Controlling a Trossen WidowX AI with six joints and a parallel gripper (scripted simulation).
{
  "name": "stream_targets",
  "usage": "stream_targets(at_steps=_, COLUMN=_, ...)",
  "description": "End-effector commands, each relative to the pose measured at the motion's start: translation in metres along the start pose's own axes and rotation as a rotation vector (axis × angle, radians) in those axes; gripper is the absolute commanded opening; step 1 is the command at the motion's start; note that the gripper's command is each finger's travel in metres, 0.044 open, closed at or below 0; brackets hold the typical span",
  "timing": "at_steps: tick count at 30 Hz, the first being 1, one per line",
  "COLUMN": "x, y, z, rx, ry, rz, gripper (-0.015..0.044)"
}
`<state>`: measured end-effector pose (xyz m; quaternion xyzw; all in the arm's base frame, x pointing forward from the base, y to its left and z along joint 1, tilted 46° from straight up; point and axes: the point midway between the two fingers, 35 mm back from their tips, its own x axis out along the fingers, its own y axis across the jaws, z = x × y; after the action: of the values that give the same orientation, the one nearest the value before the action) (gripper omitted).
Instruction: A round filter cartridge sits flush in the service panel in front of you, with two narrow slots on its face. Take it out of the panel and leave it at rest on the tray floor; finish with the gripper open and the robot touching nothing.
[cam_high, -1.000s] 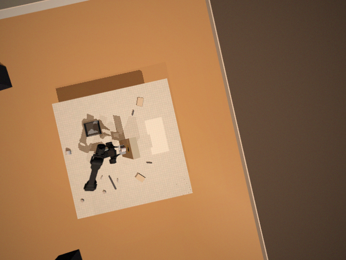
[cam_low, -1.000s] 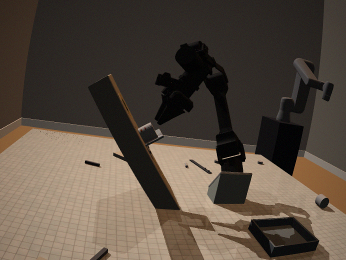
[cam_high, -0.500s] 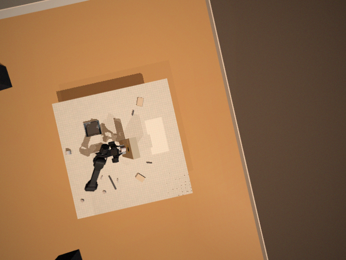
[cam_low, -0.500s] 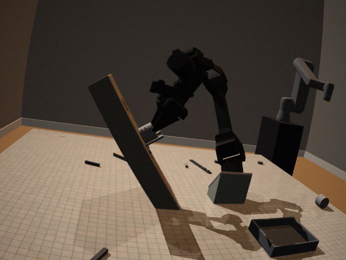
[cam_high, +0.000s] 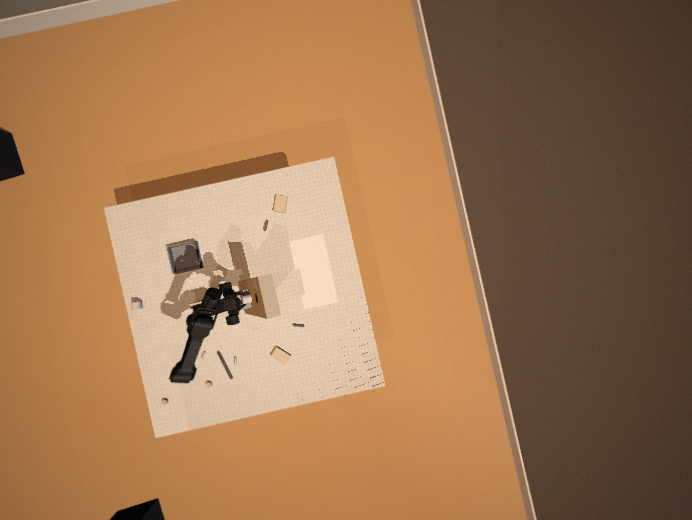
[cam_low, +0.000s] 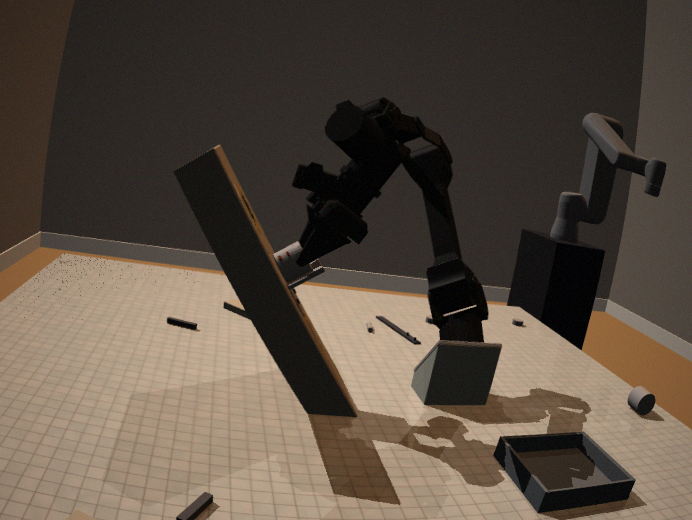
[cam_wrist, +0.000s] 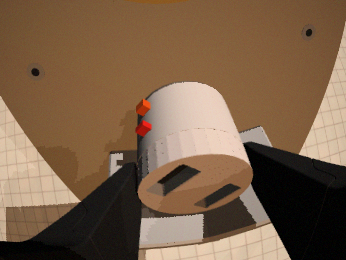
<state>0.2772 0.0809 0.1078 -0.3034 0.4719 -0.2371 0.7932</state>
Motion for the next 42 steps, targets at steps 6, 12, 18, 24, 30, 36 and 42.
stream_targets(at_steps=6, x=0.0, y=0.0, z=0.0, rx=0.002, ry=0.002, rz=0.002, gripper=0.0094)
stream_targets(at_steps=12, x=-0.007, y=0.0, z=0.015, rx=0.001, ry=0.001, rz=0.001, gripper=0.0)
stream_targets(at_steps=18, x=-0.014, y=0.001, z=0.023, rx=0.0, ry=-0.002, rz=0.002, gripper=0.0)
stream_targets(at_steps=24, x=-0.047, y=0.003, z=0.027, rx=-0.006, ry=-0.015, rz=0.02, gripper=0.0)
stream_targets(at_steps=30, x=-0.081, y=0.003, z=0.027, rx=-0.012, ry=-0.03, rz=0.032, gripper=0.0)
stream_targets(at_steps=36, x=-0.101, y=0.002, z=0.026, rx=-0.015, ry=-0.038, rz=0.037, gripper=0.0)
stream_targets(at_steps=42, x=-0.098, y=0.027, z=0.028, rx=-0.01, ry=-0.026, rz=0.029, gripper=0.0)
